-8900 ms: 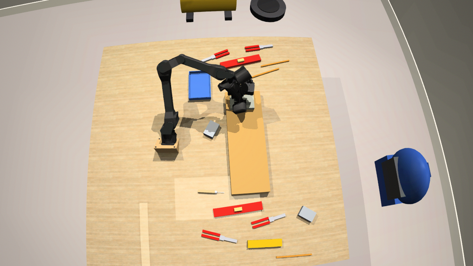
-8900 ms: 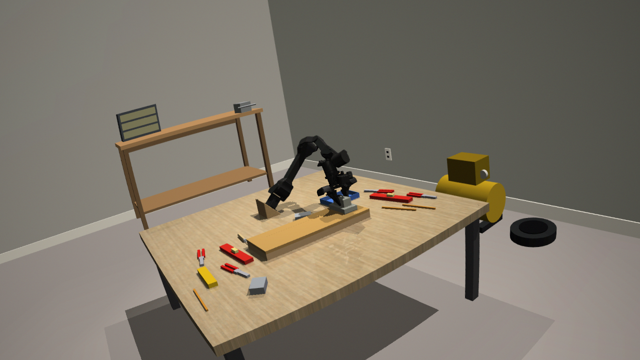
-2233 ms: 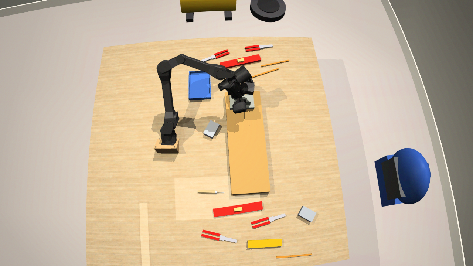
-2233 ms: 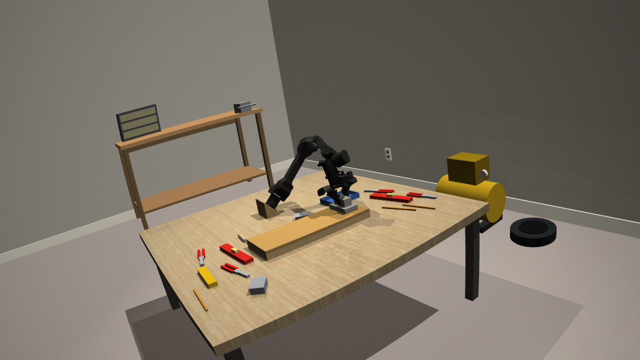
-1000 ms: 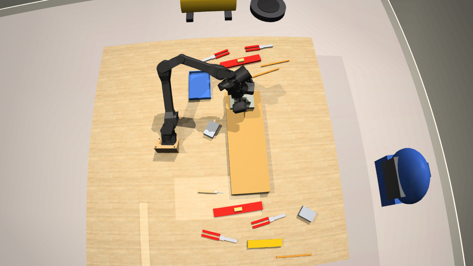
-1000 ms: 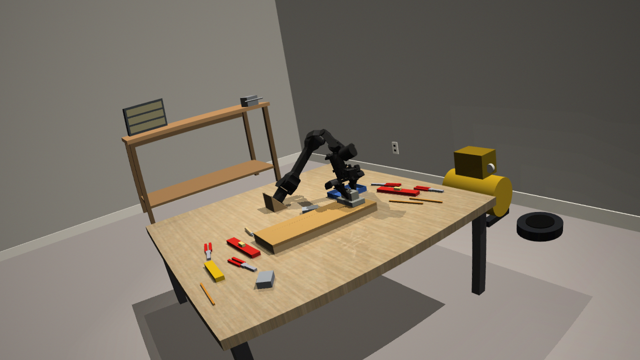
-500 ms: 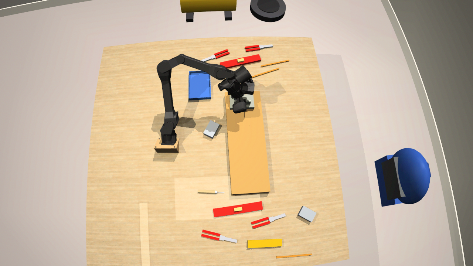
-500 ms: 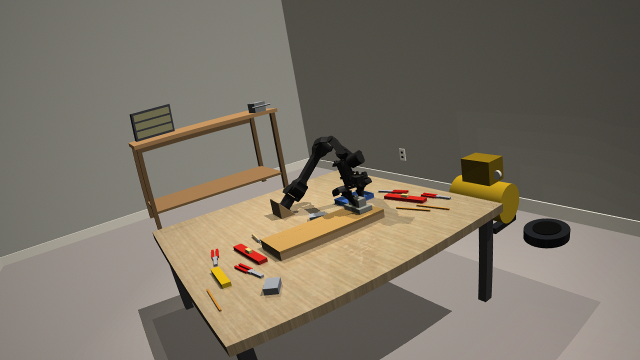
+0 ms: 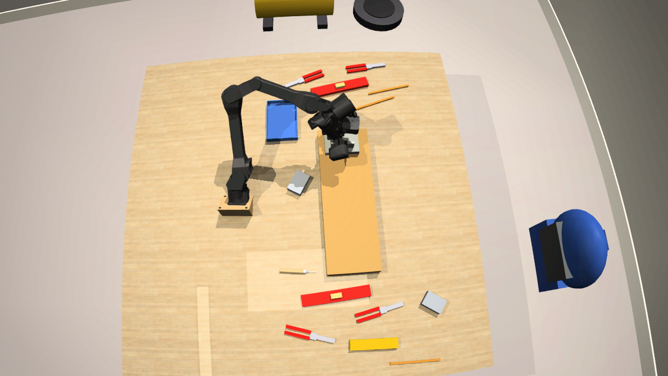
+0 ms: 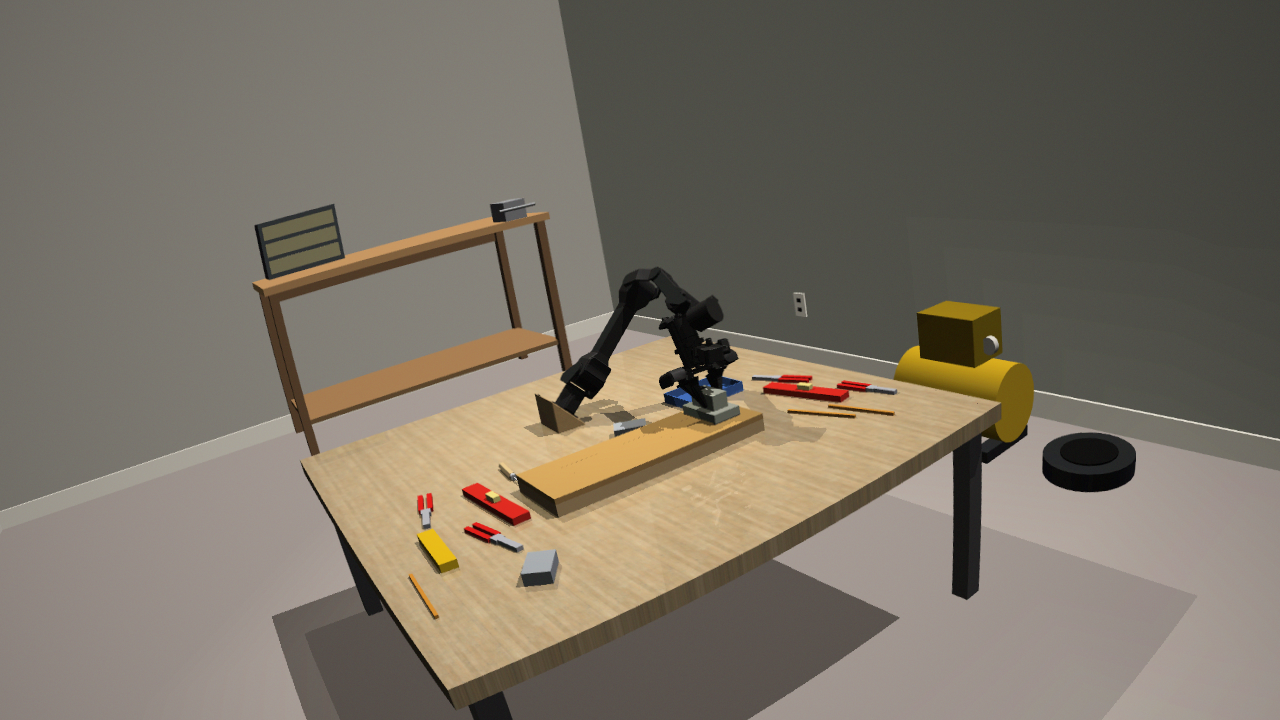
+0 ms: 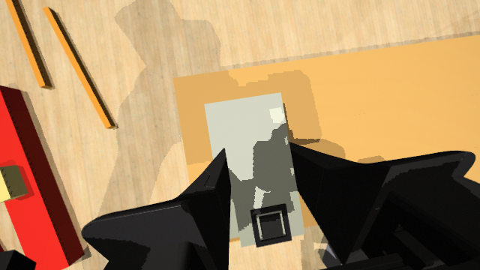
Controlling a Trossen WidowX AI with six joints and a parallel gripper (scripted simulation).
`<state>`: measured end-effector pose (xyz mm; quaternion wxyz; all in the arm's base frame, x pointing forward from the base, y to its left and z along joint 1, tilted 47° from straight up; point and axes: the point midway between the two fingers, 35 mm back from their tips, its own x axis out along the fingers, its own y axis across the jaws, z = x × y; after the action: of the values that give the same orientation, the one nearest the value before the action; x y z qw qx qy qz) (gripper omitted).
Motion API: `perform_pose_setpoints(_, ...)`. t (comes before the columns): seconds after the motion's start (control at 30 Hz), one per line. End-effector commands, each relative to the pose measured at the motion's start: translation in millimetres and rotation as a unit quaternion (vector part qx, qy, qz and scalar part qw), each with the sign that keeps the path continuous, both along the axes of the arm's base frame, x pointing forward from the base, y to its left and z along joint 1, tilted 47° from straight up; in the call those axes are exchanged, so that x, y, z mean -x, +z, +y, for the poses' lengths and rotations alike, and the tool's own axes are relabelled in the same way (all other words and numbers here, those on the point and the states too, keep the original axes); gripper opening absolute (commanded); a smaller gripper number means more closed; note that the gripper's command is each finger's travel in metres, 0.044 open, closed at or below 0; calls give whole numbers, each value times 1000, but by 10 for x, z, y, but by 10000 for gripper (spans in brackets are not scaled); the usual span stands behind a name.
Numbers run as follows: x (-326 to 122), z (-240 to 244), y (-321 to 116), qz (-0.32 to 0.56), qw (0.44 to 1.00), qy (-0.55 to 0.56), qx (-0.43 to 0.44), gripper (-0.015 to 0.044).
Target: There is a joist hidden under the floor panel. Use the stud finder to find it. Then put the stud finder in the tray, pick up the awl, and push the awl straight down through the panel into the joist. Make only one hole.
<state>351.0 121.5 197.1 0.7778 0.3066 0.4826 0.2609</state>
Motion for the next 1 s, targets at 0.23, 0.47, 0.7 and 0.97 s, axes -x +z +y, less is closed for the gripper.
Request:
perform_pose_setpoints(0.23, -11, -105, -122, 0, 1000, 2, -1, 0)
perform_pose_setpoints(0.47, -21, -171, -195, 0, 1000, 2, -1, 0)
perform_pose_setpoints(0.7, -32, -237, -268, 0, 1000, 2, -1, 0)
perform_pose_setpoints(0.97, -45, -313, -351, 0, 1000, 2, -1, 0)
